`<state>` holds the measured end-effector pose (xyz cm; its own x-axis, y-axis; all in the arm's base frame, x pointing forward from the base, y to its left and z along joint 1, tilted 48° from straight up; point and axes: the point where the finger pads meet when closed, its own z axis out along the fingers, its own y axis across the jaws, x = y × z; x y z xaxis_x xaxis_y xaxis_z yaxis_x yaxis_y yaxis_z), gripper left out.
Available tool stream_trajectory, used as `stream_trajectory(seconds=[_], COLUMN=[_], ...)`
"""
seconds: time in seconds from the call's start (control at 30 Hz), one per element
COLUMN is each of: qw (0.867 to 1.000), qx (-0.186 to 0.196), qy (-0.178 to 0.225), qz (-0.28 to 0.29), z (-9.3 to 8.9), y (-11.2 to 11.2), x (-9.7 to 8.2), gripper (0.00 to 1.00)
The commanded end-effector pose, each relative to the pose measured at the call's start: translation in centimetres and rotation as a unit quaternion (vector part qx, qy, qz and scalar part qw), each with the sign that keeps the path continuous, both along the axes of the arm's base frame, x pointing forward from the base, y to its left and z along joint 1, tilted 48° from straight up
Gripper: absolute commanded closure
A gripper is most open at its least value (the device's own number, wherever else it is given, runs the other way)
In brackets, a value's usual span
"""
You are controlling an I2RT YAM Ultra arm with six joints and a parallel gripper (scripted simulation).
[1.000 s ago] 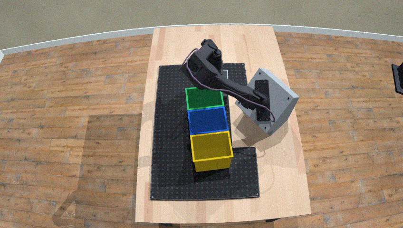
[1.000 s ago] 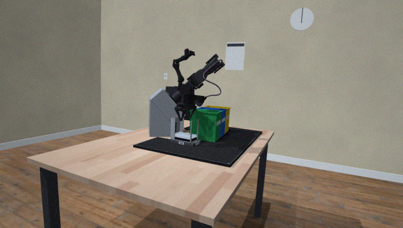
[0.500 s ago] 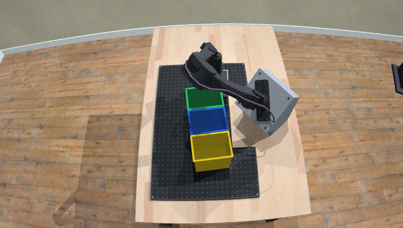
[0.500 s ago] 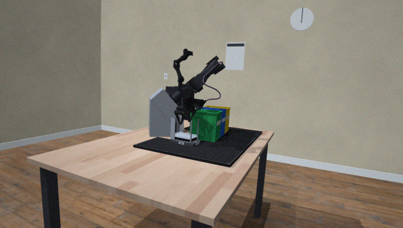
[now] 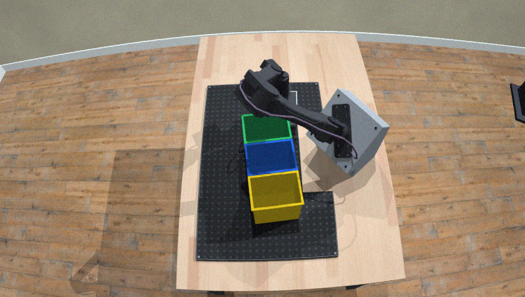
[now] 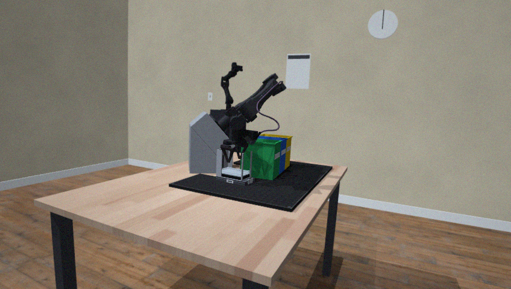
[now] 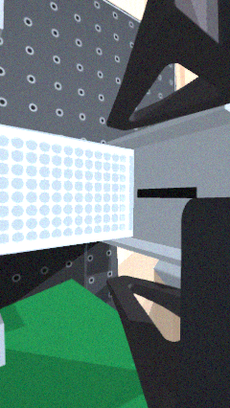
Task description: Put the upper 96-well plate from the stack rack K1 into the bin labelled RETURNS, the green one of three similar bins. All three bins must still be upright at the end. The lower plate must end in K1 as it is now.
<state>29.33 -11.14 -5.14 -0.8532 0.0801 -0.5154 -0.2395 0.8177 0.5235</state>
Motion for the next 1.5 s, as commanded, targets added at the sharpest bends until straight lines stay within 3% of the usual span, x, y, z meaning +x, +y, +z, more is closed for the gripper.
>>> stream_trajectory(seconds=[0.0,0.2,0.23,0.3,0.7,0.8,0.87,1.23,1.4,1.47], qw=[1.000,1.000,1.000,1.000,1.000,1.000,1.000,1.000,1.000,1.000], qx=[-0.001,0.001,-0.010,0.001,0.001,-0.007,0.001,0.001,0.001,-0.007], qy=[-0.011,-0.009,-0.021,-0.009,-0.008,-0.018,-0.008,-0.008,-0.008,-0.018], qz=[-0.013,-0.020,-0.021,-0.013,-0.019,-0.022,-0.013,-0.014,-0.022,-0.022], z=[-0.4,-1.0,-0.2,-1.3,-2.7,-2.0,-3.0,-4.2,-4.3,-3.5], y=[-0.1,0.0,-0.4,0.7,1.4,0.9,2.0,3.0,2.4,2.1], x=[0.5,0.6,1.0,1.0,1.8,2.2,2.1,2.9,2.8,3.3], gripper=[0.00,0.00,0.00,0.00,0.00,0.00,0.00,0.00,0.00,0.00])
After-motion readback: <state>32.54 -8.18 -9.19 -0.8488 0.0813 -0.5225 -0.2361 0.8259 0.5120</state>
